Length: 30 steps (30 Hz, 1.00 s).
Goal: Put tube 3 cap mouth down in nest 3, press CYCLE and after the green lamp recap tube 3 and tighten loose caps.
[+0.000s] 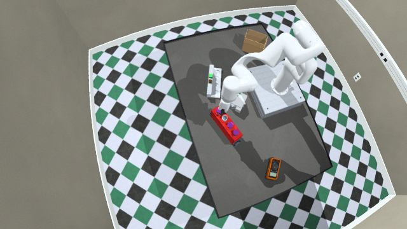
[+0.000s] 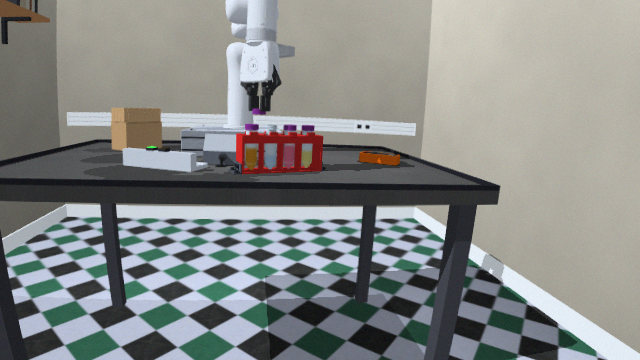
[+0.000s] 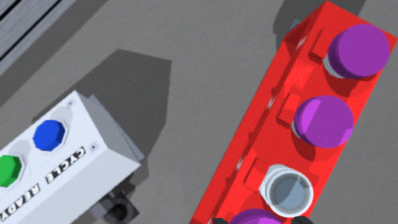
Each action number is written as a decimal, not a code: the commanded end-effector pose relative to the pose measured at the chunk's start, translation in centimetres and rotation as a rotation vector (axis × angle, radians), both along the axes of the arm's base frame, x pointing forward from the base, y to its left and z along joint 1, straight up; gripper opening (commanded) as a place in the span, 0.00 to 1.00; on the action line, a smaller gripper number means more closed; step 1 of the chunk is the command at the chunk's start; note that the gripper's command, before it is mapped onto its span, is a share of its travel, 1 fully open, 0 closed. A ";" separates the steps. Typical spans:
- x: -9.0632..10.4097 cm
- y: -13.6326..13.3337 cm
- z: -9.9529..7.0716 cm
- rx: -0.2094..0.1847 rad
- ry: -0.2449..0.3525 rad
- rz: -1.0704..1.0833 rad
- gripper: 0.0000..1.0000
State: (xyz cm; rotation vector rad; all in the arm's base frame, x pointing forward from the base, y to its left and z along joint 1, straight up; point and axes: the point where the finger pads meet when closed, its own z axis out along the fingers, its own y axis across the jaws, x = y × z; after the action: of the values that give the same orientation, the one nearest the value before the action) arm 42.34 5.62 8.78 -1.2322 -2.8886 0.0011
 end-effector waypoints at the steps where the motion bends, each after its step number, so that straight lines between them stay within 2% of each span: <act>1: 1.1 3.2 0.1 -0.006 -0.004 -0.001 0.00; 11: 1.1 3.2 0.1 -0.006 -0.004 -0.001 0.00; 19: 1.1 3.2 -2.3 -0.006 -0.004 -0.001 0.00; 30: 1.1 3.2 -2.4 -0.006 -0.004 -0.001 0.00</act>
State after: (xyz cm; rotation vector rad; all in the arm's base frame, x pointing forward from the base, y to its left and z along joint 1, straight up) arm 43.26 8.79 6.22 -1.2329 -2.8862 0.0034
